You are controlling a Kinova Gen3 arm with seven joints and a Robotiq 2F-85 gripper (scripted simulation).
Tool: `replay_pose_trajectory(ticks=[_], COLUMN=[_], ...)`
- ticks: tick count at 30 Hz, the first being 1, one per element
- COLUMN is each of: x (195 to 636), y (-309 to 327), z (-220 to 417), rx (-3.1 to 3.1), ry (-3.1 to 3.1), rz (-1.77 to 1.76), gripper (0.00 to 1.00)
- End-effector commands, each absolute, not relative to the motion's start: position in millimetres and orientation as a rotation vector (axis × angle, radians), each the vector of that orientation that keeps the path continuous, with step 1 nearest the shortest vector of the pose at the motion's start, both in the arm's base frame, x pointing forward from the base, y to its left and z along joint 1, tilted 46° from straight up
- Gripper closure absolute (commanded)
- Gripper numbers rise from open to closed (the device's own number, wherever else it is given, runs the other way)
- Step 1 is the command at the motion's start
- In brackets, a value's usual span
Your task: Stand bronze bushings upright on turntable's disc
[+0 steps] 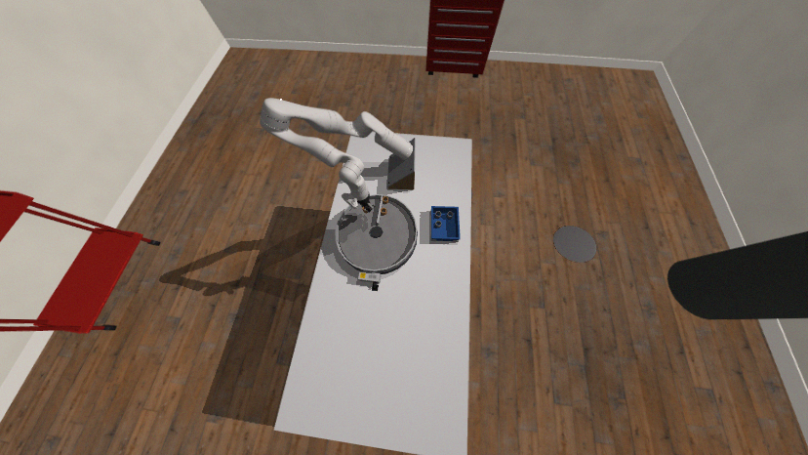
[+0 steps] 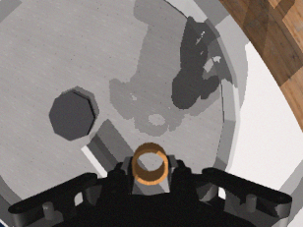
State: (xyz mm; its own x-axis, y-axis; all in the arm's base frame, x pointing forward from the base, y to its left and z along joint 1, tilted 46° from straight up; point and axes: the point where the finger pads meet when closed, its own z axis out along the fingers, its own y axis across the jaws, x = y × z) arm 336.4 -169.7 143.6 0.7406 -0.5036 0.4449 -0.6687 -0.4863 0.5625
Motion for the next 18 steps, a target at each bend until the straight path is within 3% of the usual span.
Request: replay_pose_trajectory(ticks=[1,18], x=[336.9,336.7], y=[-169.2,-170.7], z=[143.8,142.4], rx=[2.191,2.191], ry=[-0.877,-0.878], rz=[0.285,0.285], gripper=[1.00,1.00])
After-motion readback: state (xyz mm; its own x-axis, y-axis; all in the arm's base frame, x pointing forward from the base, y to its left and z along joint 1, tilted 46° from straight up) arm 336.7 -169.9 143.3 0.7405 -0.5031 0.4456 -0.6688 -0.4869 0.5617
